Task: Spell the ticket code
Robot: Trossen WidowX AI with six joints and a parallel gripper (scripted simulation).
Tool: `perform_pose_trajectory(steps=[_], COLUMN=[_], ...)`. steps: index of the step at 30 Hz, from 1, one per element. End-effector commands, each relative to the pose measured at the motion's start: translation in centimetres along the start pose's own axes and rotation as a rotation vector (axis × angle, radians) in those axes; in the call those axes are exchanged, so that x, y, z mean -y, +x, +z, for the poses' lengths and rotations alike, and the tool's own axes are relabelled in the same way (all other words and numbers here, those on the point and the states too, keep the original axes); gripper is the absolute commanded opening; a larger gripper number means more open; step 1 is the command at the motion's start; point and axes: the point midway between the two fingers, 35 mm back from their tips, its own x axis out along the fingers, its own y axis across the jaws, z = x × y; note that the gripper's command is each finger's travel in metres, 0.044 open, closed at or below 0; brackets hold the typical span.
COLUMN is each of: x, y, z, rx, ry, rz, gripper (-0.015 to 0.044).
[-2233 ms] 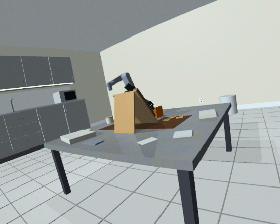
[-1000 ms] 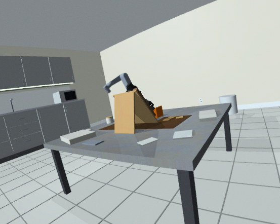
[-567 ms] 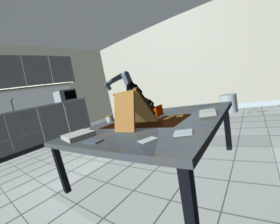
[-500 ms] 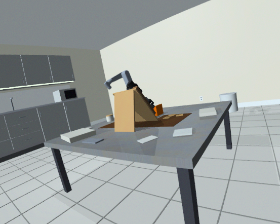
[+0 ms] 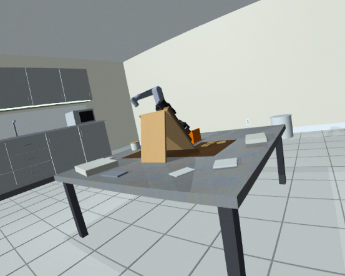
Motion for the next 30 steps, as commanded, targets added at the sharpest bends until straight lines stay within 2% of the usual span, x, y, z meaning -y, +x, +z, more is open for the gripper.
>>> perform_pose_trajectory(steps=[1,30], x=[-0.2,-1.9], y=[0.0,0.0], z=[0.0,0.0], rx=[-0.001,0.000], ry=[0.007,0.008], rz=[-0.004,-0.004], gripper=[0.0000,0.0000])
